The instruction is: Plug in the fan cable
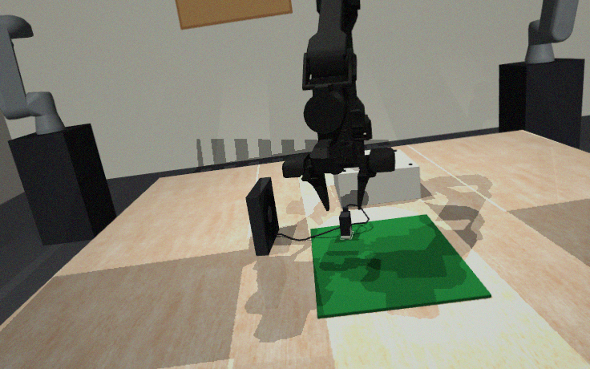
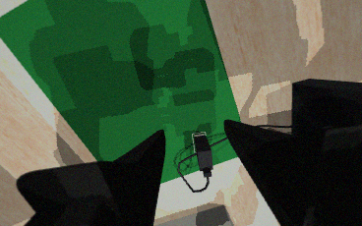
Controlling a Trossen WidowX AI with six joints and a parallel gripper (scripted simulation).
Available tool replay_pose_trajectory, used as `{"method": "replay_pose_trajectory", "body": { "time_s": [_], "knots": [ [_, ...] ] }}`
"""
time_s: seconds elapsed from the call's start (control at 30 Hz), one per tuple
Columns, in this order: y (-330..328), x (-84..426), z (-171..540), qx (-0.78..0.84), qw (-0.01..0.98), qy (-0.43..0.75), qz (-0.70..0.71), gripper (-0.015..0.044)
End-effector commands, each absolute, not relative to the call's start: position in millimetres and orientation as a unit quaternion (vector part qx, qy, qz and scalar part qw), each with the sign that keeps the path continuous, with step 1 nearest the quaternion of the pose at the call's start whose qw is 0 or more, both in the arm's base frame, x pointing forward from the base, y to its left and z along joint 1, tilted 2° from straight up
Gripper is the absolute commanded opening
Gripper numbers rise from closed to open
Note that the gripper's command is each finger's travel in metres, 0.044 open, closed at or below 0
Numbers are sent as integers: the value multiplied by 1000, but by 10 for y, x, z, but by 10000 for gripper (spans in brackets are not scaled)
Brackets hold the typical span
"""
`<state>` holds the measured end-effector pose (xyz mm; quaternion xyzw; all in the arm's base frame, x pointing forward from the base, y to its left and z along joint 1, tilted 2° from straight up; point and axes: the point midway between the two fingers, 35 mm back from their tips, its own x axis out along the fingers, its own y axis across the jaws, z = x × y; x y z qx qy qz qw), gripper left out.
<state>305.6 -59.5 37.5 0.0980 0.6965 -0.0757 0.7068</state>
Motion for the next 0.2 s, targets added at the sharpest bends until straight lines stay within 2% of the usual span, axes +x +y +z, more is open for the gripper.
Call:
{"method": "replay_pose_trajectory", "body": {
  "time_s": [0.0,0.17],
  "knots": [
    [-572,3407,354,99,705,698,-76,260],
    [-554,3666,326,99,706,698,-76,260]
  ]
}}
